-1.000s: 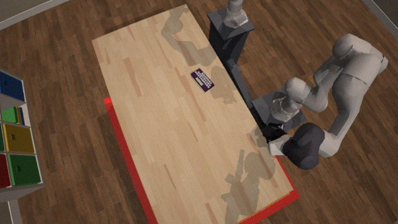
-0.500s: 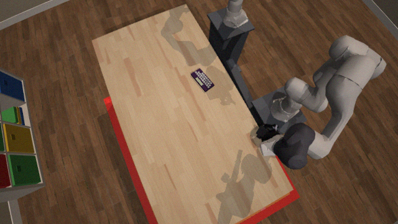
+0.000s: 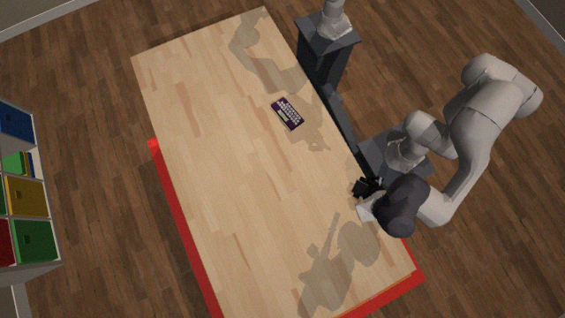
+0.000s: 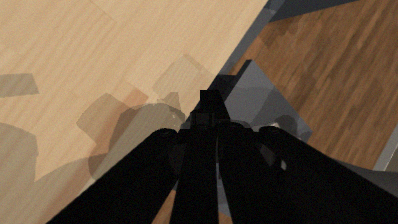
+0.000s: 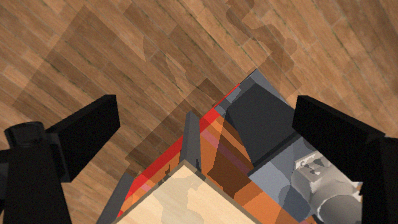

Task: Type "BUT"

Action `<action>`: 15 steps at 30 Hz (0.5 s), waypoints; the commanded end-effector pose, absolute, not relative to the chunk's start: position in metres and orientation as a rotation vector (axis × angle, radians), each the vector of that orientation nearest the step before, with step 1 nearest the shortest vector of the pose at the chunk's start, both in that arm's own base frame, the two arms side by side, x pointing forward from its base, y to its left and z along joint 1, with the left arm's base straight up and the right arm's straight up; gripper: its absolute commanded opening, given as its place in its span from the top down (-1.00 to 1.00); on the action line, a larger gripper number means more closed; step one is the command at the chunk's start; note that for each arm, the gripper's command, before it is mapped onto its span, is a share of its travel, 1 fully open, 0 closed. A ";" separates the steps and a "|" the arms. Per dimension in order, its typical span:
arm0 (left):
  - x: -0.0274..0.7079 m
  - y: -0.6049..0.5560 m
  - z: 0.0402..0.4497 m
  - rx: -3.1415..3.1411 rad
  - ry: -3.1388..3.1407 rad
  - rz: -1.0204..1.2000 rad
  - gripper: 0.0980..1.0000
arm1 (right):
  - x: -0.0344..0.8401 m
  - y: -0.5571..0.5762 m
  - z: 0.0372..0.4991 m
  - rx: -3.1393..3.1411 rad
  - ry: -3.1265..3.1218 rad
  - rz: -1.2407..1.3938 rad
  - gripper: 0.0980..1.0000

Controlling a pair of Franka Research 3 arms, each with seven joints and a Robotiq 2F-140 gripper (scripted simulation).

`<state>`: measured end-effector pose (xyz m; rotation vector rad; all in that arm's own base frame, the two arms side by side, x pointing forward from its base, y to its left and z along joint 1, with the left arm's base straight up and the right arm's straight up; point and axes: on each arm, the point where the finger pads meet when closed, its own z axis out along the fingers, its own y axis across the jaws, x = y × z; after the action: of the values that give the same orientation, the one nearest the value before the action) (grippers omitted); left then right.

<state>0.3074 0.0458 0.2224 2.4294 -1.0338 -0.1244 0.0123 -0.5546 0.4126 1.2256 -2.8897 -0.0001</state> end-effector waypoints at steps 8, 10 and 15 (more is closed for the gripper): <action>0.324 0.042 0.216 2.528 -0.884 -0.227 1.00 | 0.011 -0.554 0.413 1.232 -2.890 0.000 -1.00; 0.327 0.041 0.215 2.538 -0.872 -0.243 1.00 | 0.011 -0.554 0.413 1.232 -2.890 0.000 -1.00; 0.335 0.037 0.212 2.562 -0.845 -0.276 1.00 | 0.011 -0.554 0.413 1.232 -2.890 0.000 -1.00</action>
<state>0.3290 0.0363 0.2141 2.5030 -0.9501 -0.2343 0.0123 -0.5546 0.4126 1.2257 -2.8896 -0.0001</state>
